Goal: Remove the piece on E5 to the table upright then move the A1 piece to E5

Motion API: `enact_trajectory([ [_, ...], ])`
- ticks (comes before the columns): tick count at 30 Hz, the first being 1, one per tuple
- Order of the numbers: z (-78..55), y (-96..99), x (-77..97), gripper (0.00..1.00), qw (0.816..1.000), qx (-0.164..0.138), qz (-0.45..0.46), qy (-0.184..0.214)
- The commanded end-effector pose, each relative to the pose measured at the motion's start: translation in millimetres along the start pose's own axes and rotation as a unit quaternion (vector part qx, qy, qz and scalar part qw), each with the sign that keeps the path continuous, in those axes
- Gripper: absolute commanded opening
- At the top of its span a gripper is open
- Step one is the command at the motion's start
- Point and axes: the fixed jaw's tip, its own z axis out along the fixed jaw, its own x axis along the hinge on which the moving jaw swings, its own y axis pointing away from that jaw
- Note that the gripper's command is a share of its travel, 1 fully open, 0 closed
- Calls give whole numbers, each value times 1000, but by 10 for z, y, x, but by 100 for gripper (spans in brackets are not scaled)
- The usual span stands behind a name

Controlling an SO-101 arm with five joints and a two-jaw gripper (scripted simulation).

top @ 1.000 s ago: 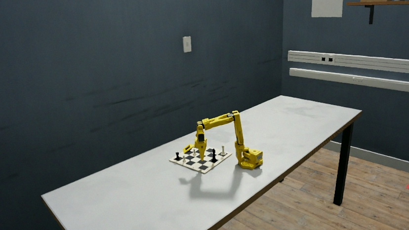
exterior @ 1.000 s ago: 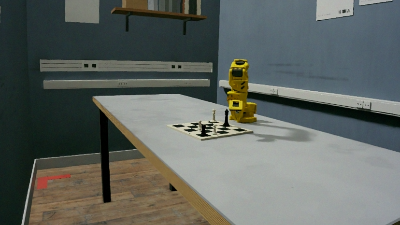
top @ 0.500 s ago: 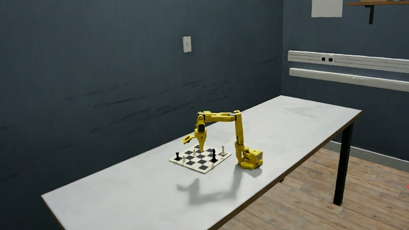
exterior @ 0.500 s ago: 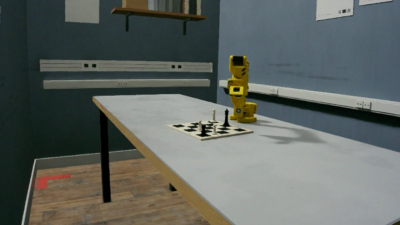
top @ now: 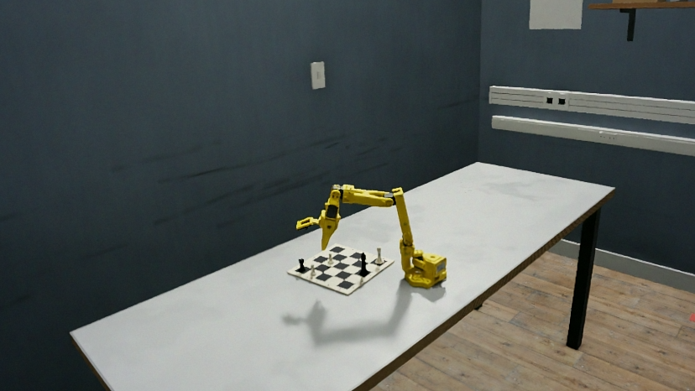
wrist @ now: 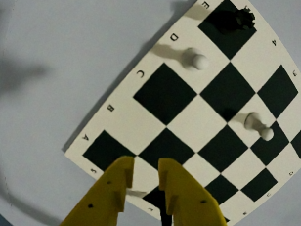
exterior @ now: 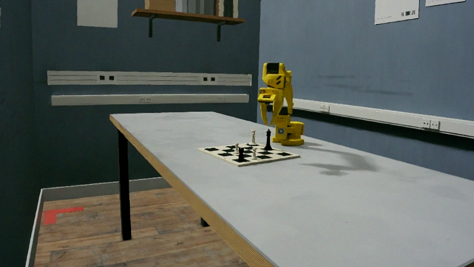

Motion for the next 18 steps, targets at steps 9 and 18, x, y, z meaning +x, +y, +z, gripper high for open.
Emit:
enact_trajectory([
  [9,153,-551,-696,12,985,34,93,-142],
  [18,153,-551,-696,12,985,34,93,-142],
])
